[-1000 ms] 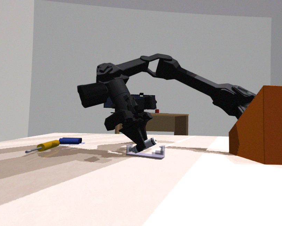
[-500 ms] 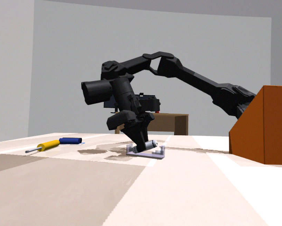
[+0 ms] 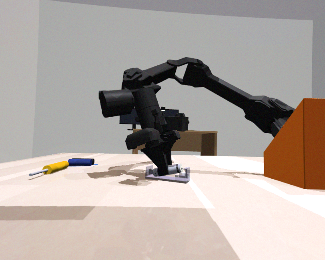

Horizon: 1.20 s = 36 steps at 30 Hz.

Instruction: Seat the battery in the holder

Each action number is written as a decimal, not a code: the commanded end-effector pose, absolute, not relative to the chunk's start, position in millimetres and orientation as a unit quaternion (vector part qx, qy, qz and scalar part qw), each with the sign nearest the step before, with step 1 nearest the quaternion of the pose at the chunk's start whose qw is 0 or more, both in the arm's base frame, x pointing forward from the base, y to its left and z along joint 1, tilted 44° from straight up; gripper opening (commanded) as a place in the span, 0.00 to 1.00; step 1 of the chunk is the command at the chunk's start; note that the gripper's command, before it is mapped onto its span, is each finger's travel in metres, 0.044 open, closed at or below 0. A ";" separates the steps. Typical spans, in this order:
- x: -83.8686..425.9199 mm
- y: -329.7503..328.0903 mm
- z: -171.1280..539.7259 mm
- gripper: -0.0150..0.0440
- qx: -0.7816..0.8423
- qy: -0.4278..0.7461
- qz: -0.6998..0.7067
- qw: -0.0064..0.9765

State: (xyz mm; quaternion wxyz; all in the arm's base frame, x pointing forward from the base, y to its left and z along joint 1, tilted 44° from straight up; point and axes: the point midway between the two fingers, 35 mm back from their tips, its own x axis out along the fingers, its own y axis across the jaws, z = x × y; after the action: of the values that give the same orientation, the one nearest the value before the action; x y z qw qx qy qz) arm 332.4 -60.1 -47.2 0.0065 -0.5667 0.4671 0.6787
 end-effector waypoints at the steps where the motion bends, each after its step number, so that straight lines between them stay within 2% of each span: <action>1: 338.3 -63.0 -47.1 0.36 -0.585 0.468 0.663 0.001; 36: 332.3 -65.3 -48.4 0.36 -0.642 0.470 0.605 -0.034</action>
State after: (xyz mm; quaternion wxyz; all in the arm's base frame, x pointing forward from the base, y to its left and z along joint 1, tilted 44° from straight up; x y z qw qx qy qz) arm 328.3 -61.7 -52.3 -0.0319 -0.6325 0.4659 0.6180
